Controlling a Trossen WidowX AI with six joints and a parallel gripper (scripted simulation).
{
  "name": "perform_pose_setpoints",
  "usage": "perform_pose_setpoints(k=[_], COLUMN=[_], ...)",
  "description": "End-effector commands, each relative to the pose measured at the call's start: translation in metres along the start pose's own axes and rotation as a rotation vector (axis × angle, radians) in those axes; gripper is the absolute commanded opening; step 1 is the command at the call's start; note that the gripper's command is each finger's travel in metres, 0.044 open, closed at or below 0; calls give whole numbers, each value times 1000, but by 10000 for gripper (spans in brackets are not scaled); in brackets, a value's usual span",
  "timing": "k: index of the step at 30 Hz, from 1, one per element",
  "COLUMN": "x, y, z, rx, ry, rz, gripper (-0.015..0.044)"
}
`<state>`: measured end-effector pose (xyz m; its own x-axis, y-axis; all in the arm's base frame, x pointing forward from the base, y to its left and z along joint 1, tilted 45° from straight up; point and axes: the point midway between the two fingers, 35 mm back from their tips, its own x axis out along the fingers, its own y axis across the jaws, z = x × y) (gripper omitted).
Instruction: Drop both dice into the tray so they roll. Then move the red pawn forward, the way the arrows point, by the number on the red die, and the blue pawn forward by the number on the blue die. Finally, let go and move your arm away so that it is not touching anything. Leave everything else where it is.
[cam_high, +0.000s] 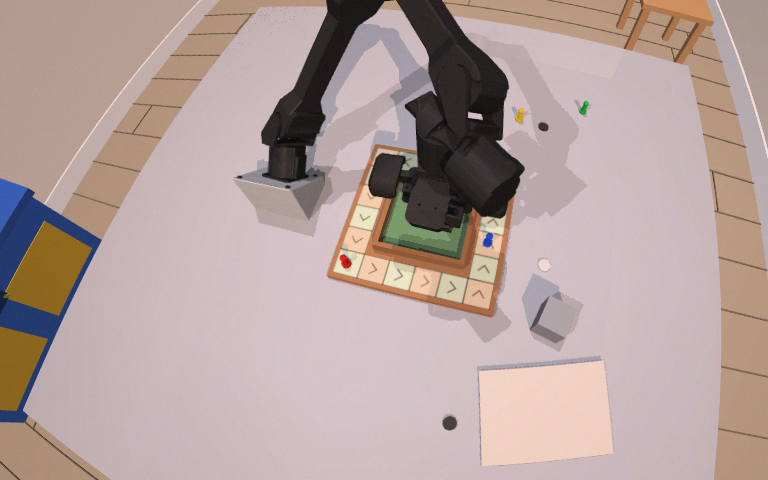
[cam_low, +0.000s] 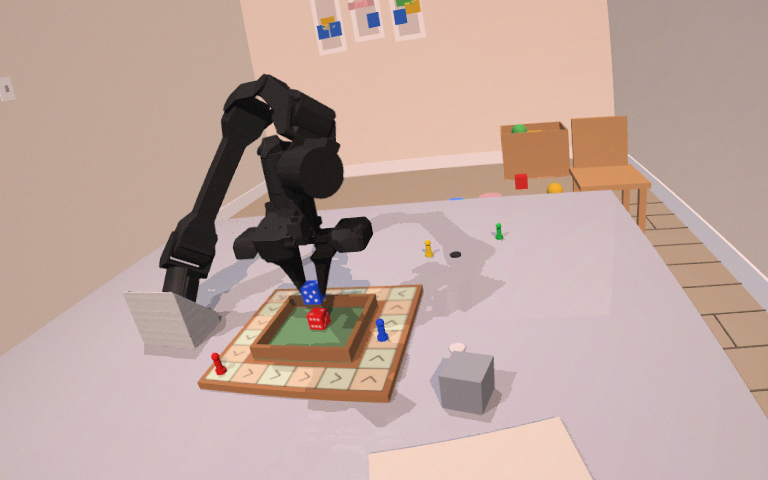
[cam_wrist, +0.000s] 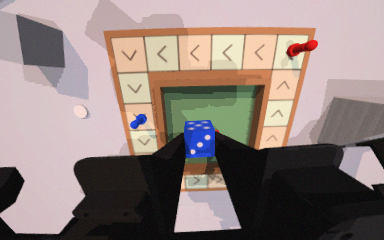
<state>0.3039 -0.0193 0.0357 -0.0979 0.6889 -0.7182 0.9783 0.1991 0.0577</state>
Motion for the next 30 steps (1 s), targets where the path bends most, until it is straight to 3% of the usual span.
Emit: perform_pose_setpoints(k=[1,6,18,30], x=[3,5,16,18], y=[10,8,0,-1], z=[8,8,9,9], rx=[52,50,43,50], ry=[4,-41,-434,-821], rz=[4,-19,-111,-29], gripper=[0,0,0,0])
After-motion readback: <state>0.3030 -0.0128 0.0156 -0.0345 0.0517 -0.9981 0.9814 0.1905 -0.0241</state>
